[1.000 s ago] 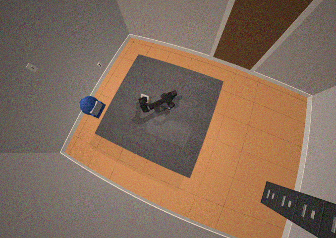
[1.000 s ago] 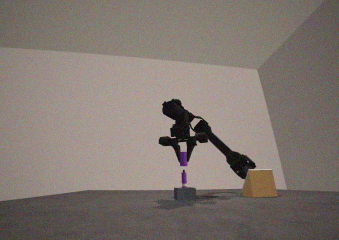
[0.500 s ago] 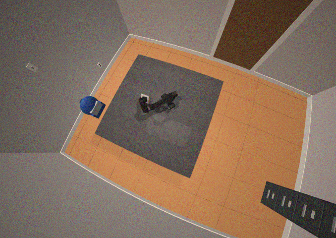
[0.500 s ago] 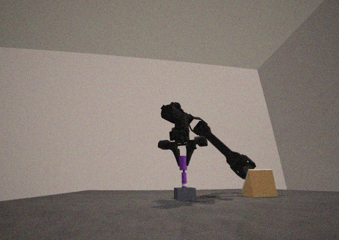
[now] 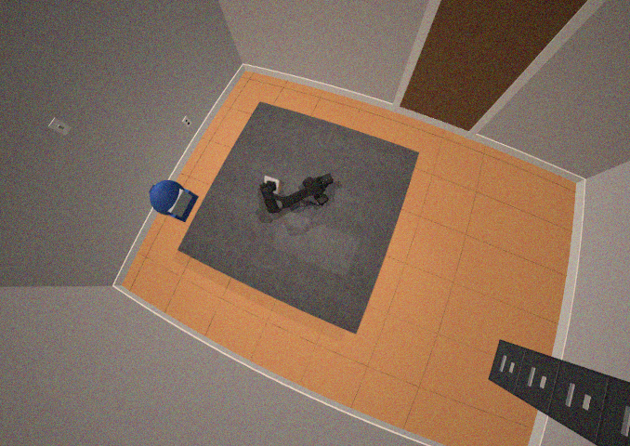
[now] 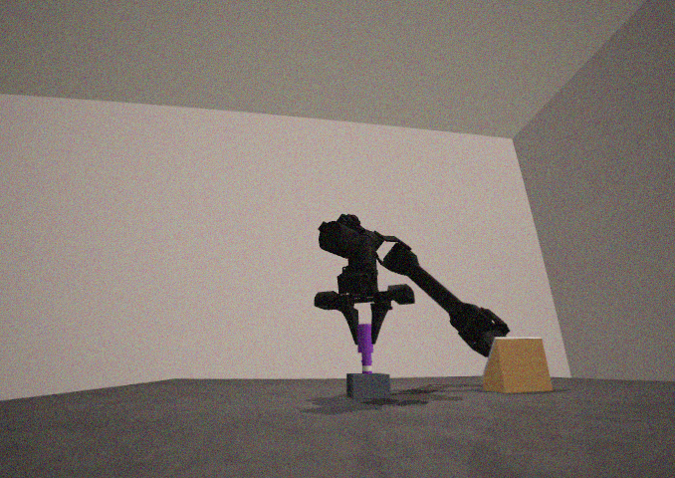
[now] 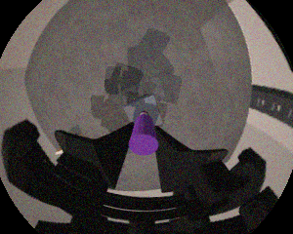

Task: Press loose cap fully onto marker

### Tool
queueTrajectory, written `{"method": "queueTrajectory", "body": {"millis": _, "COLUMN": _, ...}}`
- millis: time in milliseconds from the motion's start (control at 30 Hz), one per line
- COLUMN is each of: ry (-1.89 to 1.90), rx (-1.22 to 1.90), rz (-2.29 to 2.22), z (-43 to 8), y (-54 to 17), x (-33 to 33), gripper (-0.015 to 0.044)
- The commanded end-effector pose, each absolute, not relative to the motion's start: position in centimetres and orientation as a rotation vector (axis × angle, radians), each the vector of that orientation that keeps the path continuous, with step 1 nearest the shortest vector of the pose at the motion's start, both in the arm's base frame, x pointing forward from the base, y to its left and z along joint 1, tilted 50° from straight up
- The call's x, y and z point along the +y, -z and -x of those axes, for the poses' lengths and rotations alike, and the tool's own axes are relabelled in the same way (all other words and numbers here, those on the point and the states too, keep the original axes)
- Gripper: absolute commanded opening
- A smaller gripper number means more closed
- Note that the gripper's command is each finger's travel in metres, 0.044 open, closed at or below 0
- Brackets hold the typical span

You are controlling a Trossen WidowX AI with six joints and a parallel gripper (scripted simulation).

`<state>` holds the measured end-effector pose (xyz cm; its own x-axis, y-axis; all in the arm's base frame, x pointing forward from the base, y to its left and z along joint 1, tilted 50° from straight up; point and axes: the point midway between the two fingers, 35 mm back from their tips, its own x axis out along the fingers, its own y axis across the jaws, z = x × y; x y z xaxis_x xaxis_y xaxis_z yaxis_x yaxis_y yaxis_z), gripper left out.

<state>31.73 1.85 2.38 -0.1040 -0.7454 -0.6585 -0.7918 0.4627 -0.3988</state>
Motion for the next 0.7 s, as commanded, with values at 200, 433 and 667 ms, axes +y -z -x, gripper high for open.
{"method": "queueTrajectory", "body": {"millis": 200, "ry": -0.069, "rx": 1.856, "rz": 1.304, "z": -31.37, "y": -1.43, "x": 0.67, "gripper": 0.0}}
{"method": "queueTrajectory", "body": {"millis": 433, "ry": -0.067, "rx": 1.858, "rz": 1.296, "z": -31.46, "y": -1.44, "x": 0.72, "gripper": 0.0026}}
{"method": "queueTrajectory", "body": {"millis": 667, "ry": -0.067, "rx": 1.858, "rz": 1.296, "z": -31.46, "y": -1.44, "x": 0.72, "gripper": 0.021}}
